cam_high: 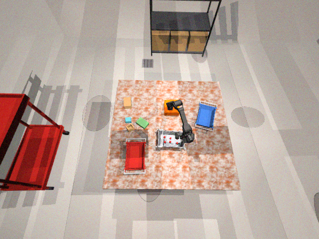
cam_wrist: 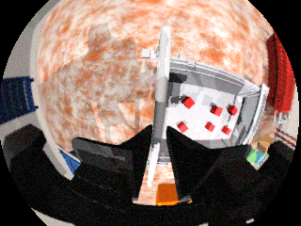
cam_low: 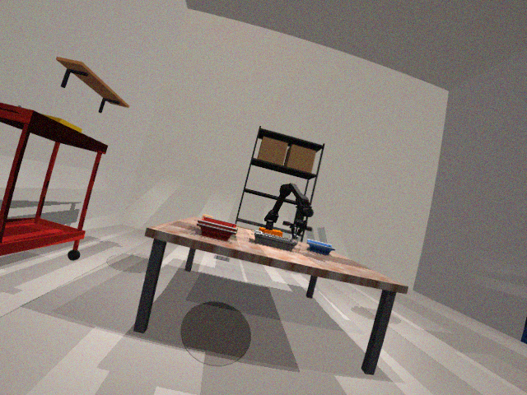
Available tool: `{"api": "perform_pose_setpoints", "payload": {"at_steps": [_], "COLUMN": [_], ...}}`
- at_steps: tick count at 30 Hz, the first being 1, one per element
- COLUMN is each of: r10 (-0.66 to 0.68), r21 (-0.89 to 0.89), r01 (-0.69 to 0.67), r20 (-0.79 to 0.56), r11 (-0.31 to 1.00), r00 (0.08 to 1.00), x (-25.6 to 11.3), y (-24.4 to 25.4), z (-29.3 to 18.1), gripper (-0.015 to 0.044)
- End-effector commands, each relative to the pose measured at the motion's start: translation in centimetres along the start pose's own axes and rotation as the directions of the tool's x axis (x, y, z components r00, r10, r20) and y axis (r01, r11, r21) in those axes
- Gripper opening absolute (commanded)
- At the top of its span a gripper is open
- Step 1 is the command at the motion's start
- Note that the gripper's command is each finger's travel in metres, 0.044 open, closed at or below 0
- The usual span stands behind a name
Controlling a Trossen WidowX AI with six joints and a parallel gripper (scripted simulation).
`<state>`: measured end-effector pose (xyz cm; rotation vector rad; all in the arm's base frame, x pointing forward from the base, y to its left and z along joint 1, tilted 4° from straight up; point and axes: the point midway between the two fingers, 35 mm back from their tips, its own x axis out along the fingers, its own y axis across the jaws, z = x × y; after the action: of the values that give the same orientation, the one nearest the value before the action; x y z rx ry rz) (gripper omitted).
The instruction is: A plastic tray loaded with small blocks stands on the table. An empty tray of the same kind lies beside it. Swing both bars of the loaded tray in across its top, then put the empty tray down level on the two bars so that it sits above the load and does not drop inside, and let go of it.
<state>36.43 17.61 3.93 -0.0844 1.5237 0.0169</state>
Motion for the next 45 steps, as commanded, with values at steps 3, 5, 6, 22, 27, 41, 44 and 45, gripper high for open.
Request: {"api": "perform_pose_setpoints", "payload": {"at_steps": [3,5,6,22,27,41,44,45], "r10": [-0.011,-0.012,-0.012,-0.015,-0.015,-0.015,-0.015,-0.015], "r21": [0.002,0.002,0.002,-0.001,-0.001,-0.001,-0.001,-0.001], "r01": [0.011,0.012,0.012,0.015,0.015,0.015,0.015,0.015], "r20": [-0.006,-0.006,-0.006,-0.001,-0.001,-0.001,-0.001,-0.001], "r11": [1.000,1.000,1.000,1.000,1.000,1.000,1.000,1.000], "r00": [1.000,1.000,1.000,1.000,1.000,1.000,1.000,1.000], "x": [1.3,1.9,2.1,-1.5,-1.5,-1.5,-1.5,-1.5], "y": [-2.4,-2.9,-3.1,-2.8,-2.8,-2.8,-2.8,-2.8], "z": [-0.1,-0.1,-0.1,0.1,0.1,0.1,0.1,0.1], "gripper": [0.0086,0.0086,0.0086,0.0086,0.0086,0.0060,0.0000,0.0000]}}
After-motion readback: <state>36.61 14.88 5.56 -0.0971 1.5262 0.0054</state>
